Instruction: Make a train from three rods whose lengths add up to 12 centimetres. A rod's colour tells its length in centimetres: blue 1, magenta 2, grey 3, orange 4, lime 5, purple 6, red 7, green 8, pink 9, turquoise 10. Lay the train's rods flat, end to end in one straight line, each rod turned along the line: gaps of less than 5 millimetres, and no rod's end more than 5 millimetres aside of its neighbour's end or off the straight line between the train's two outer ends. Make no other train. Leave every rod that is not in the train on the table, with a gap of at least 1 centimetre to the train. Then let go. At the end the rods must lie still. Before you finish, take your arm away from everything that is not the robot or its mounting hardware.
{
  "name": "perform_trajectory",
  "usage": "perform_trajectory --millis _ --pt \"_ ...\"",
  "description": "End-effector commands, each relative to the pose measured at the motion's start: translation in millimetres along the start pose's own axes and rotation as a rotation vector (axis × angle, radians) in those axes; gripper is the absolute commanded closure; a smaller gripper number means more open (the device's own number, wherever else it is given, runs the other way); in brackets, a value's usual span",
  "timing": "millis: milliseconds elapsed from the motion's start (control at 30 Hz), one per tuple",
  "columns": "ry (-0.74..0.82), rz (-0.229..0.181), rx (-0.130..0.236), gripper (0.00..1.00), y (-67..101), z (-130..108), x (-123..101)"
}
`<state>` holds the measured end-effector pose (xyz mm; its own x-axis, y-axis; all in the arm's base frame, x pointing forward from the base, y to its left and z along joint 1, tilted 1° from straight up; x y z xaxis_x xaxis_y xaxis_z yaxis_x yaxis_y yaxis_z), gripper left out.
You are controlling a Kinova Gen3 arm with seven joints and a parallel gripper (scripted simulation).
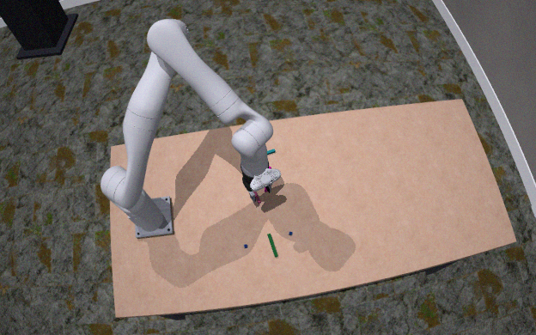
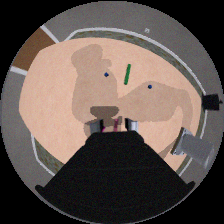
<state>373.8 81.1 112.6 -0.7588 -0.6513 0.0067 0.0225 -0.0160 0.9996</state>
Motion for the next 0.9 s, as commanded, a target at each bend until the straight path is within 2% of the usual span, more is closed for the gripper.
perform_trajectory --millis 0,67,200,367,867 --pt "-0.14 0.02 0.012 0.0 -3.6 -28 6" --pt "-0.14 0.02 0.012 0.0 -3.6 -28 6" --pt "-0.292 0.013 0.017 0.0 -1.9 -44 9" --pt "-0.395 0.007 0.02 0.0 -0.5 -56 11" --pt "-0.419 0.005 0.021 0.0 -0.2 -59 11"
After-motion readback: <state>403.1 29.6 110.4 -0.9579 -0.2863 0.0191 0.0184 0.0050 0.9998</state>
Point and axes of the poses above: the point where the finger pads meet when closed, its own y axis back along the fingers, its own x axis across the jaws, z = x × y, the point moved 6 cm from there along y, back along the fingers, and after that the axes turned 6 degrees about y, right-handed, at the moved point
